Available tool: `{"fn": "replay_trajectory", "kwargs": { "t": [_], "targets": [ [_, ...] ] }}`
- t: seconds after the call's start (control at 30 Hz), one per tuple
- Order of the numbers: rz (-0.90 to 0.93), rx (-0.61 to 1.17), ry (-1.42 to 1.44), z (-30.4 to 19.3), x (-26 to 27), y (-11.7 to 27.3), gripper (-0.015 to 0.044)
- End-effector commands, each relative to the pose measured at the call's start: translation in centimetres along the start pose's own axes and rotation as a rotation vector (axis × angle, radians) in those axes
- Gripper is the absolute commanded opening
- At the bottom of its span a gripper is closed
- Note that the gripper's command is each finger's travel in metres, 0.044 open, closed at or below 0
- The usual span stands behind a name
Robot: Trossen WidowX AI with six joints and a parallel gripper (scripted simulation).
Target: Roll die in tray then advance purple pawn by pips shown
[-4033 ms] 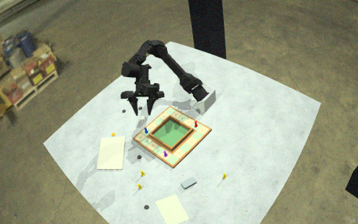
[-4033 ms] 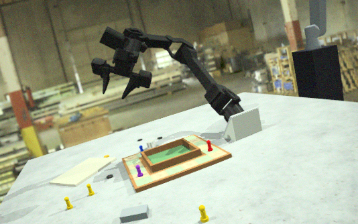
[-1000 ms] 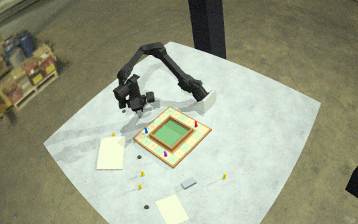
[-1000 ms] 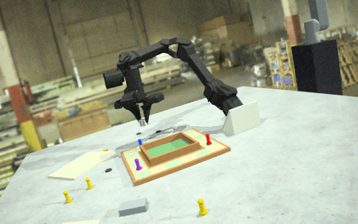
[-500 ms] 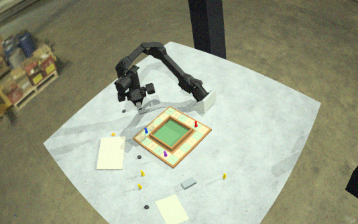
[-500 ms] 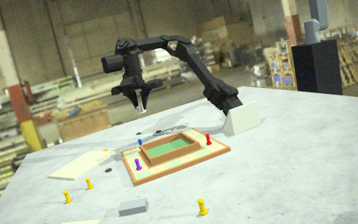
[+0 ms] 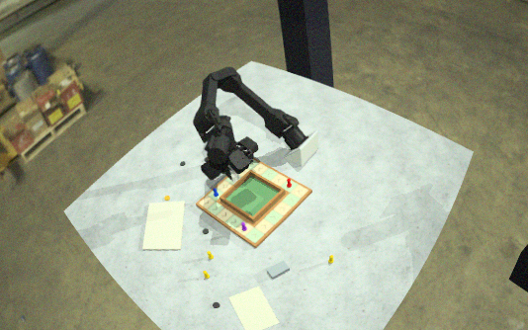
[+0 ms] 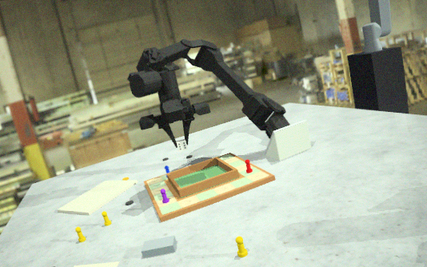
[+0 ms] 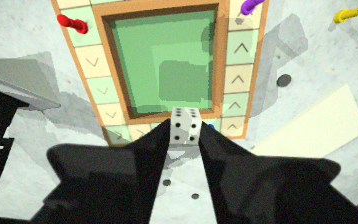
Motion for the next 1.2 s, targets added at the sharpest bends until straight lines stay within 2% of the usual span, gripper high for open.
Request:
{"fn": "replay_trajectory", "kwargs": {
  "t": [0.0,0.33,0.77,1.17],
  "targets": [
    [0.015,0.015,0.154,3.5,2.6,-1.3,0.0],
    [0.048,-0.02,0.173,3.7,3.0,-1.7,0.0],
    [0.224,-0.407,0.162,1.9,2.8,-3.2,0.0],
    [0.198,-0.793,0.157,0.3,2.9,-4.2,0.0]
  ]
}}
Point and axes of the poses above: the point midway between the two fingers, 35 mm back from their tips, its own y axis back along the fingers, its own x axis across the jaws, z = x × y, the point moved 5 cm from there along y, back along the fingers, and after that the axes turned 7 degrees about -y, right-handed, at the moved point
